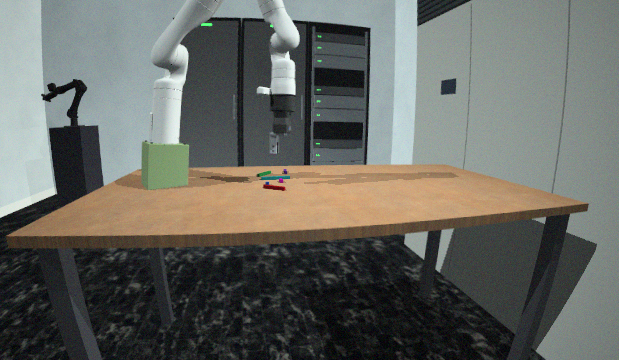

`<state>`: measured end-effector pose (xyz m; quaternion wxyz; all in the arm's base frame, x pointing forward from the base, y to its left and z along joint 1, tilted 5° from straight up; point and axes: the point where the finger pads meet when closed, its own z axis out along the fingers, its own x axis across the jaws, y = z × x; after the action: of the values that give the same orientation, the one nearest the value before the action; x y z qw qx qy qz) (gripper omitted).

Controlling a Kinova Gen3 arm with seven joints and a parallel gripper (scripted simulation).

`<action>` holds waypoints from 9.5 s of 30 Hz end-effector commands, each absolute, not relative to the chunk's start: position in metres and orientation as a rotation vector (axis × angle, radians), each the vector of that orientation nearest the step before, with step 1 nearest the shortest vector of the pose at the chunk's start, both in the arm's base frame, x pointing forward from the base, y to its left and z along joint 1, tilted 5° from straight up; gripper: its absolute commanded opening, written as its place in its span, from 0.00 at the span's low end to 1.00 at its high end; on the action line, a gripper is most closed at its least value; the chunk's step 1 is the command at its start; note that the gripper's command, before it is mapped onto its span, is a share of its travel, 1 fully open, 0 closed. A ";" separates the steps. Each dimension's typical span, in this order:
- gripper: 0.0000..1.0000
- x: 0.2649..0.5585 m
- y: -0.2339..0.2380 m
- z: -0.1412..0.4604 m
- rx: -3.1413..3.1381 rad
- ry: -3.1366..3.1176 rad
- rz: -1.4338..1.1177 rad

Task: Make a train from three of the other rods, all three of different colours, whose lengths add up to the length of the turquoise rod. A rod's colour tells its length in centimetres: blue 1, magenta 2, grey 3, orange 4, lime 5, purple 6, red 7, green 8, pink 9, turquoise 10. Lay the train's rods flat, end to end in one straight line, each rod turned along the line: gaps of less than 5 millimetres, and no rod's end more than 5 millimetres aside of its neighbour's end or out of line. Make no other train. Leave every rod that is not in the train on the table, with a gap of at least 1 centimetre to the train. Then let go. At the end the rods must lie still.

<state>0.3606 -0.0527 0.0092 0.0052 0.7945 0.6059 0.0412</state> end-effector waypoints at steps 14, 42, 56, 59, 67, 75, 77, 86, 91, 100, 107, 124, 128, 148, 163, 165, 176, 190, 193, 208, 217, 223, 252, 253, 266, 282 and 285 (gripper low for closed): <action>0.24 0.363 -0.049 -0.022 2.498 1.880 0.137; 0.24 0.369 -0.046 -0.079 2.497 1.878 0.140; 0.24 0.369 -0.046 -0.079 2.497 1.878 0.140; 0.24 0.369 -0.046 -0.079 2.497 1.878 0.140; 0.24 0.369 -0.046 -0.079 2.497 1.878 0.140; 0.24 0.369 -0.046 -0.079 2.497 1.878 0.140; 0.24 0.369 -0.046 -0.079 2.497 1.878 0.140; 0.24 0.367 -0.045 -0.079 2.500 1.876 0.138; 0.24 0.367 -0.045 -0.079 2.501 1.876 0.138; 0.24 0.367 -0.045 -0.079 2.501 1.876 0.138; 0.24 0.367 -0.045 -0.079 2.501 1.876 0.138; 0.24 0.364 -0.045 -0.079 2.505 1.871 0.137; 0.24 0.364 -0.045 -0.079 2.505 1.870 0.137; 0.24 0.364 -0.045 -0.079 2.505 1.870 0.138; 0.24 0.366 -0.045 -0.079 2.510 1.862 0.140; 0.24 0.366 -0.045 -0.079 2.510 1.861 0.140; 0.24 0.366 -0.045 -0.079 2.511 1.861 0.140; 0.24 0.366 -0.045 -0.080 2.511 1.861 0.140; 0.24 0.366 -0.045 -0.082 2.511 1.861 0.140; 0.24 0.367 -0.044 -0.089 2.510 1.861 0.140; 0.24 0.367 -0.044 -0.089 2.510 1.861 0.140; 0.24 0.367 -0.044 -0.089 2.510 1.861 0.140; 0.36 0.367 -0.044 -0.089 2.510 1.861 0.140; 0.42 0.367 -0.044 -0.089 2.510 1.861 0.140; 0.54 0.367 -0.044 -0.089 2.510 1.861 0.140; 0.54 0.364 -0.045 -0.072 2.511 1.863 0.138; 0.54 0.363 -0.046 -0.057 2.508 1.861 0.139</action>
<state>0.3626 -0.0421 -0.0709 0.0037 0.7987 0.6002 0.0425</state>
